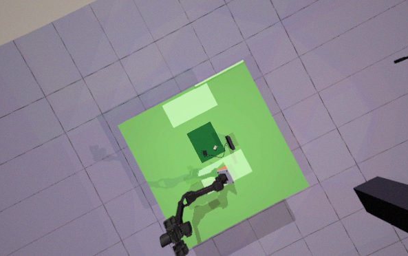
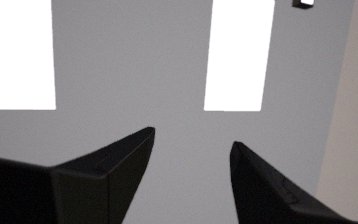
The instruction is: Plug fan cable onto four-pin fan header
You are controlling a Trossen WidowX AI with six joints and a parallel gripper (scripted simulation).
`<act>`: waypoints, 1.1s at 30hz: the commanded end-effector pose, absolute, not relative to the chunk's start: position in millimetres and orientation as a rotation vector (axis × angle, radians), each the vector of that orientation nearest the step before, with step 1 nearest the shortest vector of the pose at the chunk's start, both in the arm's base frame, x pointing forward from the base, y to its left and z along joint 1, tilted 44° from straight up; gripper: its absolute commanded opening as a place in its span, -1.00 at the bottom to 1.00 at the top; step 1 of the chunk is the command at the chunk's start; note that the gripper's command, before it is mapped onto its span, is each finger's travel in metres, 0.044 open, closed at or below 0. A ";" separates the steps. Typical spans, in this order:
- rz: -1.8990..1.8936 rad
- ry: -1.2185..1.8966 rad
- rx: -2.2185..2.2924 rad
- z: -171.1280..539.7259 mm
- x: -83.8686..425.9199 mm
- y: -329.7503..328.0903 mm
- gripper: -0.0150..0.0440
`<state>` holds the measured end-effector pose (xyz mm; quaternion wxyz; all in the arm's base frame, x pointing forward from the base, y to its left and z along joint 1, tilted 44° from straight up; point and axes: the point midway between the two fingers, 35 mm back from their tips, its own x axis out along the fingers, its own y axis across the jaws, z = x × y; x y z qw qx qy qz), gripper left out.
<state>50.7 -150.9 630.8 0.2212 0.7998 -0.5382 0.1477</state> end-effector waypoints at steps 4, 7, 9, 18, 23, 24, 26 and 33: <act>0.277 -1.380 2.631 558.8 85.9 -221.3 0.22; 0.179 -1.306 2.820 519.6 111.2 -243.9 0.22; 0.100 -1.246 2.940 492.1 130.2 -254.3 0.22; -0.405 -0.873 3.391 361.3 221.1 -251.0 0.22; -0.750 -0.693 3.552 295.2 254.7 -222.1 0.22; -0.801 -0.674 3.570 286.7 257.9 -217.3 0.22; -0.883 -0.638 3.590 273.8 263.0 -209.3 0.22; -1.382 -0.328 3.593 203.7 285.7 -152.7 0.22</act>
